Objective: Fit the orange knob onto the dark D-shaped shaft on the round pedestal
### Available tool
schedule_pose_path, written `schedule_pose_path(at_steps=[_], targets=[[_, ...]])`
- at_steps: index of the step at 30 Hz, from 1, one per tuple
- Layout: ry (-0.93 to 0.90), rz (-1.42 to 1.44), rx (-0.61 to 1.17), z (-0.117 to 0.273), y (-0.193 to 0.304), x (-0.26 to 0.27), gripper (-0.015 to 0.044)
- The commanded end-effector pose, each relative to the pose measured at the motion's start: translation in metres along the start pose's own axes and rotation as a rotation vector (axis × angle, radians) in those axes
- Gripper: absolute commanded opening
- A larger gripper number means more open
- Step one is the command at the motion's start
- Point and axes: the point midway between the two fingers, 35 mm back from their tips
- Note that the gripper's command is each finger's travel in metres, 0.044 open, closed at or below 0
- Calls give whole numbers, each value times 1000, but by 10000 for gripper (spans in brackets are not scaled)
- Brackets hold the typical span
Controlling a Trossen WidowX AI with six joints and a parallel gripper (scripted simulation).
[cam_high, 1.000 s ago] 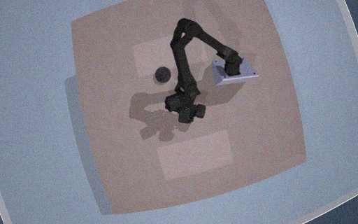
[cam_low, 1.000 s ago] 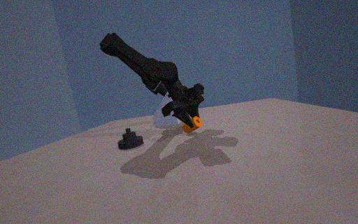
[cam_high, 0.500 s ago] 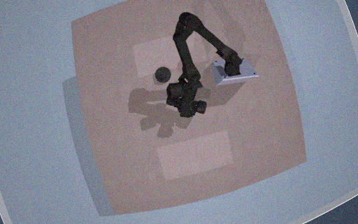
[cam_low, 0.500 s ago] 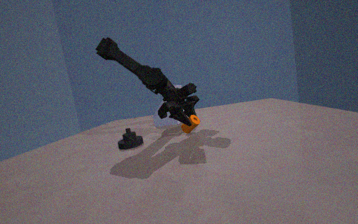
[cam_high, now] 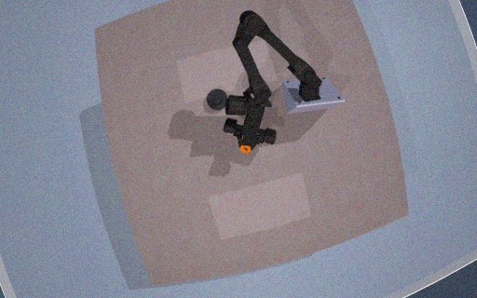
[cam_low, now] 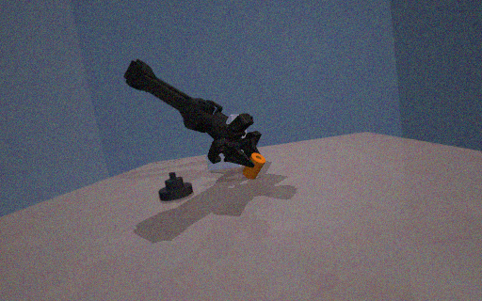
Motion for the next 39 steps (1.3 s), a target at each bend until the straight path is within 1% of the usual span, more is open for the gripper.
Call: schedule_pose_path(at_steps=[1, 26, 31, 34, 39], targets=[[0, 4, -57, 4, 3, 0, 179], [-24, 5, -474, 17, 28, 1, 179], [-22, 5, -444, 19, 28, 1, 179], [-21, 2, -447, 18, 27, 1, 258], [-21, 2, -447, 18, 27, 1, 260]])
Point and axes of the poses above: the point midway between the two fingers, 35 mm back from their tips, its own z axis back along the fingers, its own x axis across the jaws, y = z × x, and after that the axes turned 2 degrees about -z, right-handed
